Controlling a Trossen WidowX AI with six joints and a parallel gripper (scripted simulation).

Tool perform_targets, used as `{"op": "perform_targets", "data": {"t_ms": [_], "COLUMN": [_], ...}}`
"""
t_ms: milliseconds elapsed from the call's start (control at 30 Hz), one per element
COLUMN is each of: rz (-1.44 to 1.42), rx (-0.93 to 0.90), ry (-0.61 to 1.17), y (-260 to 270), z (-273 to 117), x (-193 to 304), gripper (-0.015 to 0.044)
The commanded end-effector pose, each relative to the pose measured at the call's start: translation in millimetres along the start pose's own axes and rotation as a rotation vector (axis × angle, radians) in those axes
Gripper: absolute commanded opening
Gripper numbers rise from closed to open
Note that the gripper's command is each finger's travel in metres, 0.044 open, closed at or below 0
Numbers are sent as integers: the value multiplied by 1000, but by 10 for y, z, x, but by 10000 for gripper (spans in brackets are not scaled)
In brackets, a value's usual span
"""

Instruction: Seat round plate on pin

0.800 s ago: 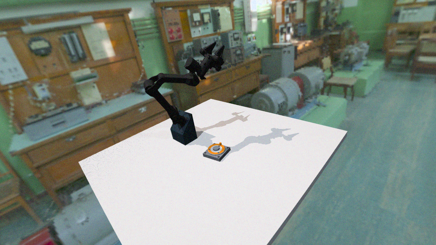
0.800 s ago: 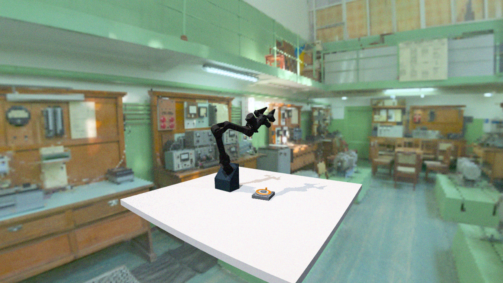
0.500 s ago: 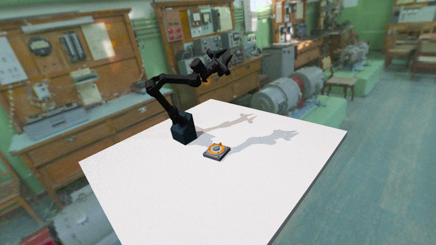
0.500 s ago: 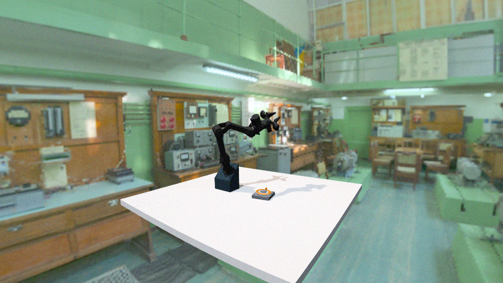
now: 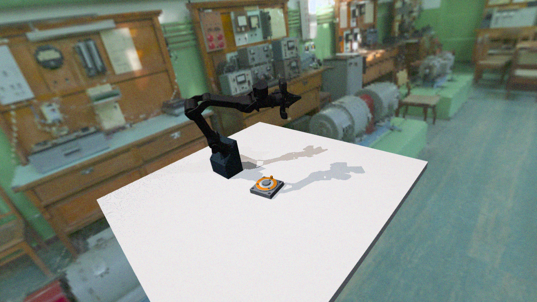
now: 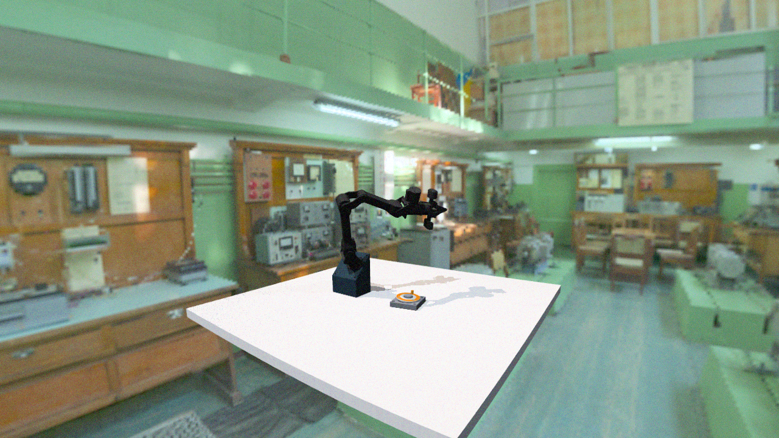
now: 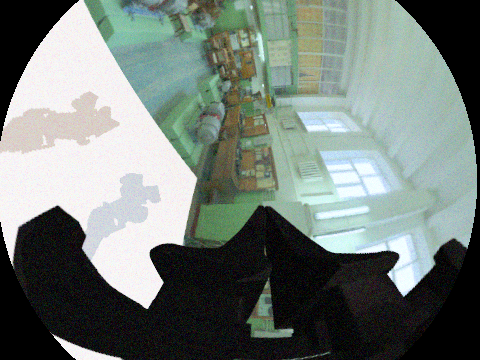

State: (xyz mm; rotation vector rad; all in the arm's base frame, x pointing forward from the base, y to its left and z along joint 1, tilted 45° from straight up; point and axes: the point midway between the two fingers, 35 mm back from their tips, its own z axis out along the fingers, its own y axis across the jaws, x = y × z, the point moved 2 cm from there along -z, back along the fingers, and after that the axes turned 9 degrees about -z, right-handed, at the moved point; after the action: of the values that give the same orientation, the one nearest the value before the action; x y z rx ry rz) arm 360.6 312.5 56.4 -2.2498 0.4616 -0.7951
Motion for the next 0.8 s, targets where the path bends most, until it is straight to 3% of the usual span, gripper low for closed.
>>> {"op": "perform_targets", "data": {"t_ms": [0, 300, 567, 767], "rz": [444, 957, 1348, 1599], "rx": [-276, -555, -719, -763], "ry": [110, 390, 774, 1196], "y": [636, 1383, 1972, 2384], "z": [83, -65, -373, -740], "x": [221, 455, 630, 764], "gripper": [0, 0, 0, 0]}}
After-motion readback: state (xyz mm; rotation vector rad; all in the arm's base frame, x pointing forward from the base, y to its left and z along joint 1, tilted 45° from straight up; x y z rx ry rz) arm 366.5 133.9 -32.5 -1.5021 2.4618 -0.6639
